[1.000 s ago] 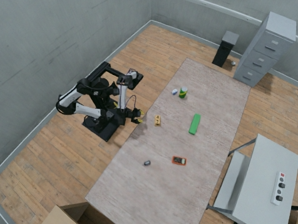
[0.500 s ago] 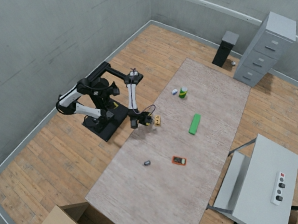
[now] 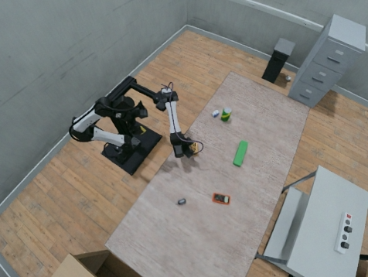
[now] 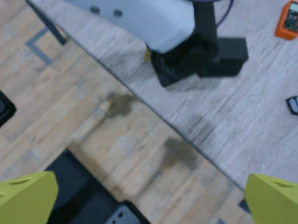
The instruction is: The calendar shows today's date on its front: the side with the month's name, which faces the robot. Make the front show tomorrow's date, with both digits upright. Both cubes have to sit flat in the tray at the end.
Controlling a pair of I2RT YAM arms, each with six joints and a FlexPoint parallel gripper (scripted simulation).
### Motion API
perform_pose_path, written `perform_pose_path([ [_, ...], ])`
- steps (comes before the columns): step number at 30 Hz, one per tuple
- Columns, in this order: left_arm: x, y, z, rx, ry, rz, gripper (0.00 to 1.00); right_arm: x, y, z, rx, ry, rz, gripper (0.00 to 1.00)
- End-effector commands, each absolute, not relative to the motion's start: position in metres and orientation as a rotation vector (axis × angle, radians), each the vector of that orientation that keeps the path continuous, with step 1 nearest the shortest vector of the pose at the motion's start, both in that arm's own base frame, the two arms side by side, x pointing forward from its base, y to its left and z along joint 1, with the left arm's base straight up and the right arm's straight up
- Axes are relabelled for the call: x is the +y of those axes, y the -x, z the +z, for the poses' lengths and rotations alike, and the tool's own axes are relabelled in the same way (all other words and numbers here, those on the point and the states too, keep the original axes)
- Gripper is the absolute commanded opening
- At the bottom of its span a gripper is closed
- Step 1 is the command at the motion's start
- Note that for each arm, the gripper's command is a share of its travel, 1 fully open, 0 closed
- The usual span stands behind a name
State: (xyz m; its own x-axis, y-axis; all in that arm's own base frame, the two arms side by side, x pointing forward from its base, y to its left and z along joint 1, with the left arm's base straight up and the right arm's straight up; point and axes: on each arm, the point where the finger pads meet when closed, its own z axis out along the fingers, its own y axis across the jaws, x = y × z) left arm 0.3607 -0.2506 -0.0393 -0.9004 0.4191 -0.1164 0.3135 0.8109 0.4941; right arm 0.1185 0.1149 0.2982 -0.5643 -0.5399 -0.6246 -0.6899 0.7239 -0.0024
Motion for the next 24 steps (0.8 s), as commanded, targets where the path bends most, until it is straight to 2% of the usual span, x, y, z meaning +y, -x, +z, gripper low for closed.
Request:
perform_pose_path([
  [1, -0.259, -0.373, -0.008, 2.823, -0.895, 0.518, 0.65, 0.116, -0.12, 0.301, 2.307, 0.918, 0.322, 1.0],
  [7, -0.255, -0.376, -0.016, 2.836, -1.147, 0.416, 0.65, 0.116, -0.12, 0.301, 2.307, 0.918, 0.322, 1.0],
  [14, -0.253, -0.393, -0.021, 2.73, -1.547, 0.107, 0.65, 0.116, -0.12, 0.301, 2.307, 0.918, 0.322, 1.0],
  [24, -0.249, -0.41, -0.028, 2.684, -1.589, -0.02, 0.65, 0.123, -0.144, 0.303, 2.306, 0.807, 0.29, 1.0],
])
